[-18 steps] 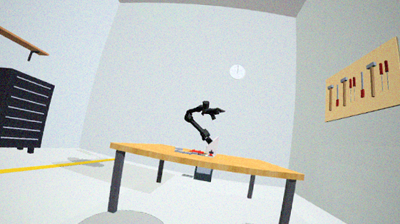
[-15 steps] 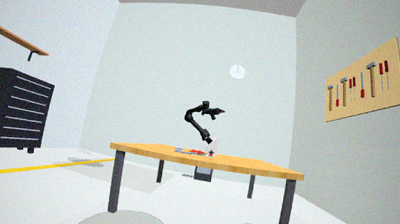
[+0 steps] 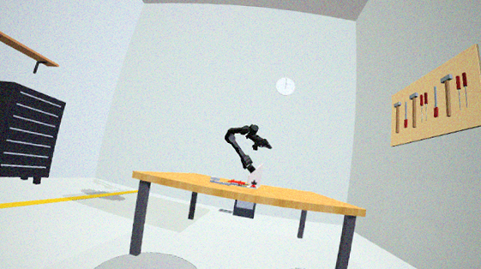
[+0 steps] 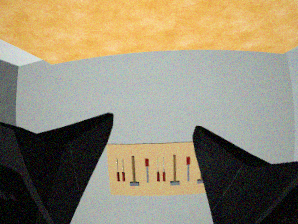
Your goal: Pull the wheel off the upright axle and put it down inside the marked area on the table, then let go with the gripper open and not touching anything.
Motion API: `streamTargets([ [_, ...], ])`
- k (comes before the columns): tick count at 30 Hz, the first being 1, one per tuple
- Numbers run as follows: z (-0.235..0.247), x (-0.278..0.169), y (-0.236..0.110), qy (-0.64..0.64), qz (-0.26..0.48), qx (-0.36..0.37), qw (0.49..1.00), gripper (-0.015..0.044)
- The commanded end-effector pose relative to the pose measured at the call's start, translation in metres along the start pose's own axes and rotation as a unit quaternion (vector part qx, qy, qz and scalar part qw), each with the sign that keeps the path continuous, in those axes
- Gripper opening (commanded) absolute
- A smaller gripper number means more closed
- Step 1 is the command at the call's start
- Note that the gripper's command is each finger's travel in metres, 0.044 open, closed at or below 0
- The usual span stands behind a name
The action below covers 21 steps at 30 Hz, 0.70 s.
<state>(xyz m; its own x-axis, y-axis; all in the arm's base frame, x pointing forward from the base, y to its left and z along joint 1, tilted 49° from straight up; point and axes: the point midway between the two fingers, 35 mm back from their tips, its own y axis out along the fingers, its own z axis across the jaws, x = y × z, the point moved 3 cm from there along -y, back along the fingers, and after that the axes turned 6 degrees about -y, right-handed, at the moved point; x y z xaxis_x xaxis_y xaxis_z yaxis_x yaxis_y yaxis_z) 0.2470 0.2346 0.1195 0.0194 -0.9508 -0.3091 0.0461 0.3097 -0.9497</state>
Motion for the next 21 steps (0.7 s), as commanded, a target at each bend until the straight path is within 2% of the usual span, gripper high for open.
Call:
streamTargets([
  [1, 0.018, 0.018, 0.01, -0.002, -0.072, 0.016, 0.997, 0.03],
  [12, 0.066, 0.091, 0.036, -0.027, -0.325, 0.029, 0.945, 0.03],
  [21, 0.101, 0.151, 0.044, -0.09, -0.528, 0.0, 0.844, 0.03],
])
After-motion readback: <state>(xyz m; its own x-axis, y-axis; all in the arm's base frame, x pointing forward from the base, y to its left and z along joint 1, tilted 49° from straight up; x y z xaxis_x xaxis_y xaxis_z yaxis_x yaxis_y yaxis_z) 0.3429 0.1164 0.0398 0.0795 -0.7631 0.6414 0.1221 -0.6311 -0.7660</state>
